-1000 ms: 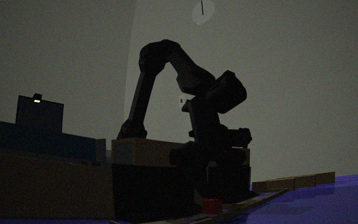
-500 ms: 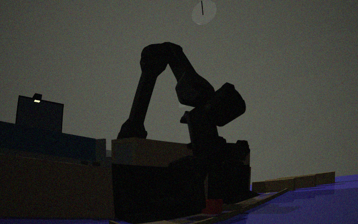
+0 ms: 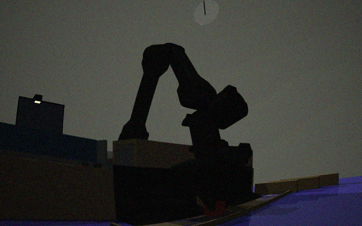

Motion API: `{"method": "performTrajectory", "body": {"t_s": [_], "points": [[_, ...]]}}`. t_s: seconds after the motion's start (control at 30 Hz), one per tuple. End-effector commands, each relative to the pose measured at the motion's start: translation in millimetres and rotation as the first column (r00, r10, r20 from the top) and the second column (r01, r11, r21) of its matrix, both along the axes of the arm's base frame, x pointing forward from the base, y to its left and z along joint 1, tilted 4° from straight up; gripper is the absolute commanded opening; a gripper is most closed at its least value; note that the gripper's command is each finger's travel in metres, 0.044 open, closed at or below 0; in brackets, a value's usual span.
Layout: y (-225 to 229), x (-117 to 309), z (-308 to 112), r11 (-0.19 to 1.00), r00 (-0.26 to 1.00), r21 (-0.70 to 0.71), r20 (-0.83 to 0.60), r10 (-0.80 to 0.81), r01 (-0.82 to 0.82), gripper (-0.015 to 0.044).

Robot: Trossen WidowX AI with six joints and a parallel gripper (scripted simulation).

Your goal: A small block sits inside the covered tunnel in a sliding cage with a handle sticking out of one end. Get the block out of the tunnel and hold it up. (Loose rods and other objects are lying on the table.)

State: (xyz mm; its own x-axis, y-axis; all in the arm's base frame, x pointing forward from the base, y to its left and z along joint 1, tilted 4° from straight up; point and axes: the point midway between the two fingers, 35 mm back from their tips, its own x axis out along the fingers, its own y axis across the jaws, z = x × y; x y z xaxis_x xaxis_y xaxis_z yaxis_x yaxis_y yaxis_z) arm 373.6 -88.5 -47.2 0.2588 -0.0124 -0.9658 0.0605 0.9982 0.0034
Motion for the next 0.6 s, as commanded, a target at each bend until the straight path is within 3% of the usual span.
{"method": "performTrajectory", "body": {"t_s": [0.0, 0.17, 0.27, 0.57], "points": [[-0.4, -0.7, -0.1, 1.0, 1.0, -0.003, -0.004, -0.001, 0.001, 0.0118], [-0.4, -0.7, -0.1, 1.0, 1.0, -0.003, -0.004, -0.001, 0.001, 0.0085], [-0.9, 0.5, 4.0, 1.0, 1.0, -0.003, -0.004, -0.001, 0.001, 0.0006], [-4.7, 7.8, 40.3, 1.0, 1.0, -0.004, -0.004, -0.002, 0.002, 0.0]]}}
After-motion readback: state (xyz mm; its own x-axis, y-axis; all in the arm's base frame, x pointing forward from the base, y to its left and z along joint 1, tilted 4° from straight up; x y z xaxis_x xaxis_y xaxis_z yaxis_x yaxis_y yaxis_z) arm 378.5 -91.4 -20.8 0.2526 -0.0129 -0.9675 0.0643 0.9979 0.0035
